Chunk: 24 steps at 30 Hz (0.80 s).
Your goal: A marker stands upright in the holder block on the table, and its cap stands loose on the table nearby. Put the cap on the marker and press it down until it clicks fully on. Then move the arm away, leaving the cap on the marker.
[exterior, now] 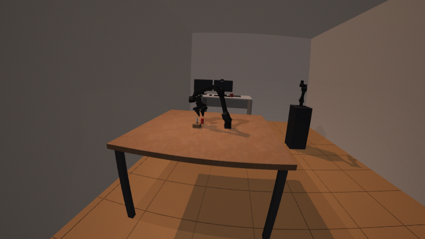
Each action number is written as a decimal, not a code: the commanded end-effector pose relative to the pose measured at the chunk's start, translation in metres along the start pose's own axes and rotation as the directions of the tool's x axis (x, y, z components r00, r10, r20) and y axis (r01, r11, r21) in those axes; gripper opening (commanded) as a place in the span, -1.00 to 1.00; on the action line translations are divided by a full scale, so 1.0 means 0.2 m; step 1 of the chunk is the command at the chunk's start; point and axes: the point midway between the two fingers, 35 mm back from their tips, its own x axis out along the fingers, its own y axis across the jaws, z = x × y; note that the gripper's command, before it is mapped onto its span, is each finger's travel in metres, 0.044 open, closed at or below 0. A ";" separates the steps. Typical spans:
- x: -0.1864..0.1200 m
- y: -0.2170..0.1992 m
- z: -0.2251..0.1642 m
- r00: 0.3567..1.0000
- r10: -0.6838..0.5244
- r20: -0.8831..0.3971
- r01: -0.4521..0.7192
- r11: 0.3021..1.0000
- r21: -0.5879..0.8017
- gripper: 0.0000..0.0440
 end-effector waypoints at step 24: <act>0.30 0.02 0.07 0.998 -0.055 0.027 0.057 0.993 -0.099 0.09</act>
